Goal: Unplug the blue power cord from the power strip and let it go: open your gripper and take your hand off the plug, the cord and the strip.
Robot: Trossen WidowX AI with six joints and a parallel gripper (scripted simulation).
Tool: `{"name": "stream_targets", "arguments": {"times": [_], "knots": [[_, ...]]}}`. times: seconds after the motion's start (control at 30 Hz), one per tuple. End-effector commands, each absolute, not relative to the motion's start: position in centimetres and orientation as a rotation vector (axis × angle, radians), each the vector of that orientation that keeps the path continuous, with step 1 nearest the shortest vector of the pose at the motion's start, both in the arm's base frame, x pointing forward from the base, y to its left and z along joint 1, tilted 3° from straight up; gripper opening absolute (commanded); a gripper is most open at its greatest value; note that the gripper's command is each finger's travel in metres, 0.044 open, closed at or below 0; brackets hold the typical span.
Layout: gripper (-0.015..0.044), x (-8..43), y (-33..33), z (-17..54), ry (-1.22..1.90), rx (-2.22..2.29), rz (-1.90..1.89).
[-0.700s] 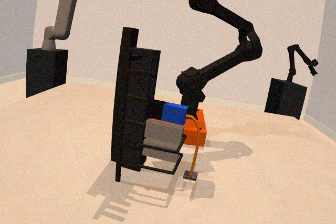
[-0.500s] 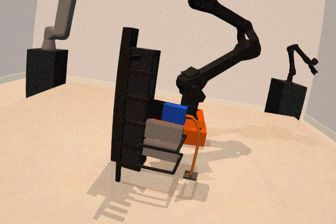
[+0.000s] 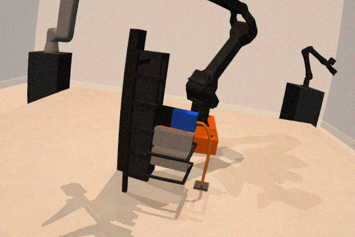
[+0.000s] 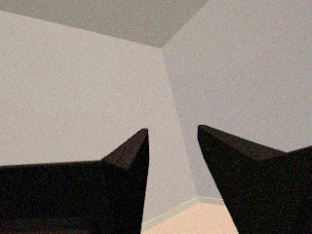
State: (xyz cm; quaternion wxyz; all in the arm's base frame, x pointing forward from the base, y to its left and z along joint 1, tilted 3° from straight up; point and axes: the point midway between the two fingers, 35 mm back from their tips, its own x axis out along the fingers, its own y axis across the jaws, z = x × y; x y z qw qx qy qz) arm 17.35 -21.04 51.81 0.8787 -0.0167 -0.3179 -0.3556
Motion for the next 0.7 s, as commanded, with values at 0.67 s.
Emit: {"name": "stream_targets", "arguments": {"times": [0.67], "knots": [[0.016,34.8,-11.3,24.4,0.807,-0.631,0.043]]}}
